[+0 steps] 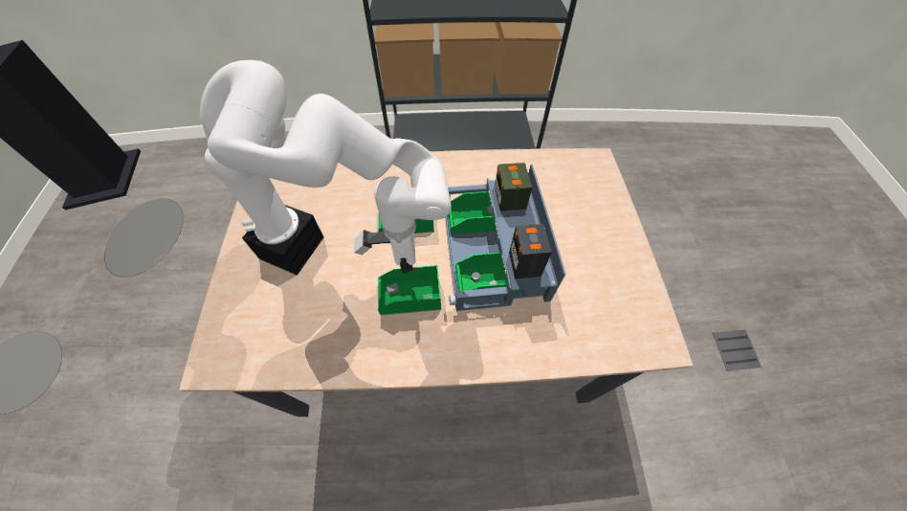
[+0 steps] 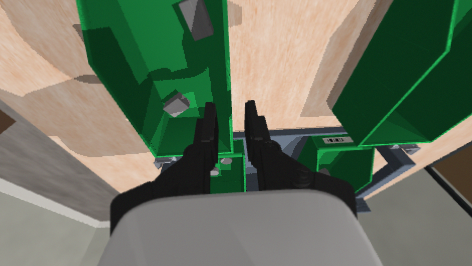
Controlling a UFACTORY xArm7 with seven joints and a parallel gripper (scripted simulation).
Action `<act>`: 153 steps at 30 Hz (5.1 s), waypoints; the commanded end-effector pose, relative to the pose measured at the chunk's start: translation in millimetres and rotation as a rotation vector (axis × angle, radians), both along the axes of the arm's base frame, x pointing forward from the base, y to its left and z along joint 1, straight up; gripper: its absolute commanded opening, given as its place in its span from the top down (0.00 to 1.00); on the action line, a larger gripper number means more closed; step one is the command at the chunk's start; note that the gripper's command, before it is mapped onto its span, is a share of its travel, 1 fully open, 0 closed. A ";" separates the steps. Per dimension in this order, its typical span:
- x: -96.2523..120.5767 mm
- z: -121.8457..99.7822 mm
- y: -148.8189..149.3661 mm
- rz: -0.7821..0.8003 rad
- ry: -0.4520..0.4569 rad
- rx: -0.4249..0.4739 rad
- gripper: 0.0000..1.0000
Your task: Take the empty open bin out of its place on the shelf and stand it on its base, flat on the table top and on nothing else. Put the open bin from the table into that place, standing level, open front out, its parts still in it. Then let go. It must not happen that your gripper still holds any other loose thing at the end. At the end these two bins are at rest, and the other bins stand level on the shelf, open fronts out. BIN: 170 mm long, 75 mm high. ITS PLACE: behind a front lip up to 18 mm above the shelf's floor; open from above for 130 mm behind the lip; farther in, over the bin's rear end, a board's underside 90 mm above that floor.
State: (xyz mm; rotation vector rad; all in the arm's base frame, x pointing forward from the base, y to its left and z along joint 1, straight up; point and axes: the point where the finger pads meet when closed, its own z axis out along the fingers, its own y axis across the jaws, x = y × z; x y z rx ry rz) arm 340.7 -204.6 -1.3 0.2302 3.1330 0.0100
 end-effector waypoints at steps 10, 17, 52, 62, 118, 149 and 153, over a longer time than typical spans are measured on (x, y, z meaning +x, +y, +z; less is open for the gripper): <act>1.3 -6.8 -0.6 0.000 -0.003 -0.002 0.74; 1.3 -7.2 -0.6 0.000 -0.003 -0.002 0.74; 2.4 -7.2 -1.2 0.000 -0.003 -0.002 0.74; 2.4 -7.5 -1.2 0.000 -0.003 -0.002 0.74; 2.5 -49.5 -1.0 0.000 -0.003 -0.002 0.74; 2.5 -49.5 -1.0 0.000 -0.003 -0.002 1.00; 2.5 -49.5 -1.0 0.000 -0.003 -0.002 1.00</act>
